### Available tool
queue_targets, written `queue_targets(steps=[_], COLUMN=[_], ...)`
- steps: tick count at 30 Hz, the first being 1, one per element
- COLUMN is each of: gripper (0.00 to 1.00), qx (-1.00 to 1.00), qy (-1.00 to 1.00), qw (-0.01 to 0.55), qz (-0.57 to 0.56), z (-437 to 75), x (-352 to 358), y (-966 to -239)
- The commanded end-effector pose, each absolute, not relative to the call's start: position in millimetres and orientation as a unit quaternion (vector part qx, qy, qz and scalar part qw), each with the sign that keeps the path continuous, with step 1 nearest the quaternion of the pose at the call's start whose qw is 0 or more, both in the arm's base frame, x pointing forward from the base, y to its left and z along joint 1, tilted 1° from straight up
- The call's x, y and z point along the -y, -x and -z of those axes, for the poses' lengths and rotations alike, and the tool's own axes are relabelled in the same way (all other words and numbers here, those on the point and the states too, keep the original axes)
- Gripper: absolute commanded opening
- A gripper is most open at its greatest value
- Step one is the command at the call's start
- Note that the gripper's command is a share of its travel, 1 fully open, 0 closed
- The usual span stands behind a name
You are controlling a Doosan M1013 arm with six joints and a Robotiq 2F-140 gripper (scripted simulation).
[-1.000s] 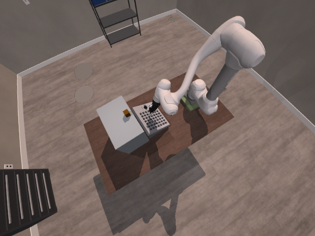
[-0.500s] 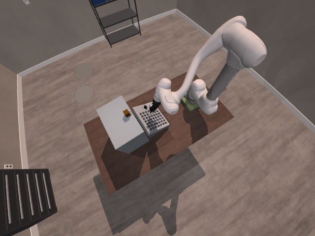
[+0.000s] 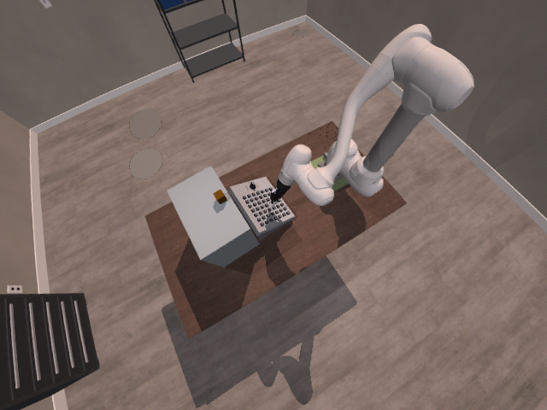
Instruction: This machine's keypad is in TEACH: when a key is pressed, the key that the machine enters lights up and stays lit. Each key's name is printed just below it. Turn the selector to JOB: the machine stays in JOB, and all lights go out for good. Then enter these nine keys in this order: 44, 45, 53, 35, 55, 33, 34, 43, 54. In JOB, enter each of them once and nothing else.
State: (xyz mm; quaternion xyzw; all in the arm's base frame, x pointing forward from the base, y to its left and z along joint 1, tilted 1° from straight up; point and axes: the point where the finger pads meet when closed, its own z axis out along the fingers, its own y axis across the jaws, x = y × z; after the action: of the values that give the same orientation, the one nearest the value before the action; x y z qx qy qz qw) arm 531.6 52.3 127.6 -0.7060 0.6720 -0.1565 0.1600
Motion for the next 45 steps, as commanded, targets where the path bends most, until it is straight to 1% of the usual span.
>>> queue_targets(steps=[1, 22, 45], gripper=[0.0, 0.0, 0.0], qx=[-0.67, -0.67, -0.67], qy=[0.708, 0.708, 0.708], qw=[0.161, 0.161, 0.161], qz=[0.156, 0.156, 0.156], z=[-128.2, -109.1, -108.2], x=[-55.8, -56.2, -56.2], y=[-531.4, -540.7, -541.1])
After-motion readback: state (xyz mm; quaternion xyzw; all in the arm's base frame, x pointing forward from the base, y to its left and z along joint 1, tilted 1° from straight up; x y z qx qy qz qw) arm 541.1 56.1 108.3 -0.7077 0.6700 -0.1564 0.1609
